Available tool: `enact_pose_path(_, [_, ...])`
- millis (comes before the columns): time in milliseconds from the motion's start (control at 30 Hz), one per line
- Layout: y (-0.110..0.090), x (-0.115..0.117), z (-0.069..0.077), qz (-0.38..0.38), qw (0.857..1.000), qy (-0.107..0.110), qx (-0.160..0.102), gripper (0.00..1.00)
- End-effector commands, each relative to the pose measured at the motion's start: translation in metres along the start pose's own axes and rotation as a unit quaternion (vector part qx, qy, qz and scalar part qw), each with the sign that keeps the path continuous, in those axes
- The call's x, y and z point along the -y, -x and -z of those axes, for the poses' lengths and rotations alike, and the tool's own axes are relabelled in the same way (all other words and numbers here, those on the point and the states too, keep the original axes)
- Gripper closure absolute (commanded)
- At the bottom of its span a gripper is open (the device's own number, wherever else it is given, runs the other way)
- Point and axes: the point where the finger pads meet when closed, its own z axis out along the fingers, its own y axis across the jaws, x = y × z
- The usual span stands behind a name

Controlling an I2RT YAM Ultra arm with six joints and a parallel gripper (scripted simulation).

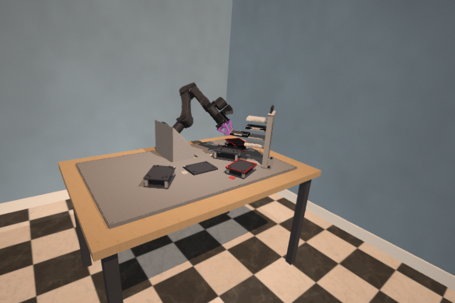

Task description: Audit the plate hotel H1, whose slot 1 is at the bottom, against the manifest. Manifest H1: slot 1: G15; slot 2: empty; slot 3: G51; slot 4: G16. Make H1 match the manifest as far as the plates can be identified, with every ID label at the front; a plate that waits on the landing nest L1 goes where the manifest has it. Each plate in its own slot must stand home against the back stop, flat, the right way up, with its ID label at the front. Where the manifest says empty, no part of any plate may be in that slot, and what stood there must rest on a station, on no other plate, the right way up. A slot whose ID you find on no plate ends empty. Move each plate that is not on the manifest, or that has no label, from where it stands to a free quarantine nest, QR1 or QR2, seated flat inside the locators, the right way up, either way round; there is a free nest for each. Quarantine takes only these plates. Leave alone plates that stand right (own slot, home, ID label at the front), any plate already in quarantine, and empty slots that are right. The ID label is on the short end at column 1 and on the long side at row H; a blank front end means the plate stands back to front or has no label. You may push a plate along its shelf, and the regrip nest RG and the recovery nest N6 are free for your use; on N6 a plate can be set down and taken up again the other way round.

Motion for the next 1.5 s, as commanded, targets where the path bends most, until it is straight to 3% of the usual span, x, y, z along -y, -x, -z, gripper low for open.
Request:
enact_pose_path(0, [-0.006,0.003,0.008,0.0,1.0,-0.006,0.001,0.14])
enact_pose_path(200, [-0.004,-0.001,0.013,0.006,1.0,-0.004,0.007,0.14])
enact_pose_path(233, [-0.011,0.003,0.013,0.0,1.0,-0.006,0.001,0.14])
enact_pose_path(1233, [-0.043,0.003,0.031,0.0,1.0,-0.006,0.001,0.14])
enact_pose_path(1333, [-0.037,-0.001,0.033,0.007,1.0,-0.004,0.007,0.14])
enact_pose_path(1467, [-0.049,0.004,0.034,0.0,1.0,-0.006,0.001,0.14])
